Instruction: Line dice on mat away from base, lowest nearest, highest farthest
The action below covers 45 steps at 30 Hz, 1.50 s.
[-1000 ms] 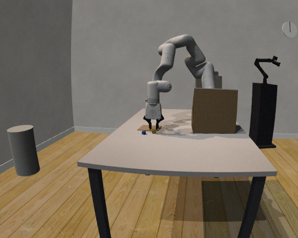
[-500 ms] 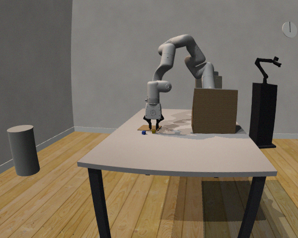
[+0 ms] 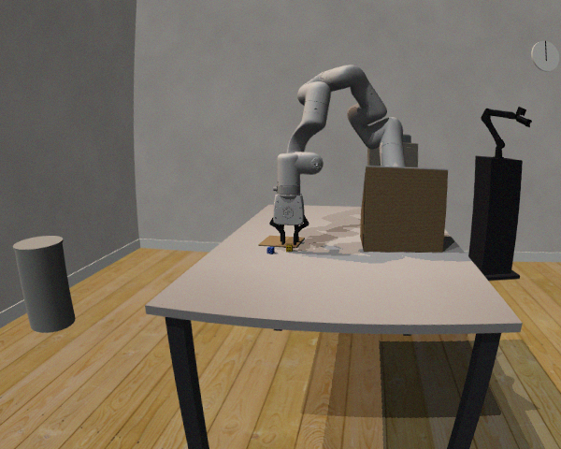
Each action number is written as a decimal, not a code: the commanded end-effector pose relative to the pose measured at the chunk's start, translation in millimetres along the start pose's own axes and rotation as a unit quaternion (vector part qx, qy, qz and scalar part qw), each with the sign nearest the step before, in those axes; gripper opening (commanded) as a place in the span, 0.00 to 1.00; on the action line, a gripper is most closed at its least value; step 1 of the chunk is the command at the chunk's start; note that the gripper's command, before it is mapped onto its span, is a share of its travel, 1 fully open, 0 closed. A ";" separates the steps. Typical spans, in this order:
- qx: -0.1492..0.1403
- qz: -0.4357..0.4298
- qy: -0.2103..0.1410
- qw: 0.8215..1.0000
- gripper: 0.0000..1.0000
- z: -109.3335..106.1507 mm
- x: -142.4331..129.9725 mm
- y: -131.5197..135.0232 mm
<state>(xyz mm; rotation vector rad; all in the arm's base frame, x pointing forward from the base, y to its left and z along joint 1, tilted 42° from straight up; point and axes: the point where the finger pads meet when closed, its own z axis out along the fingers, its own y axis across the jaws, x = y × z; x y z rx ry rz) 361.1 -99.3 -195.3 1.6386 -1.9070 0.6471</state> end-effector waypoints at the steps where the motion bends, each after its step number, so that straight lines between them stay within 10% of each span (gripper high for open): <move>1: 0.002 0.000 -0.001 1.000 0.36 -1.3 -1.2 -1.3; 45: 0.002 0.000 -0.001 1.000 0.36 22.7 -1.2 -1.4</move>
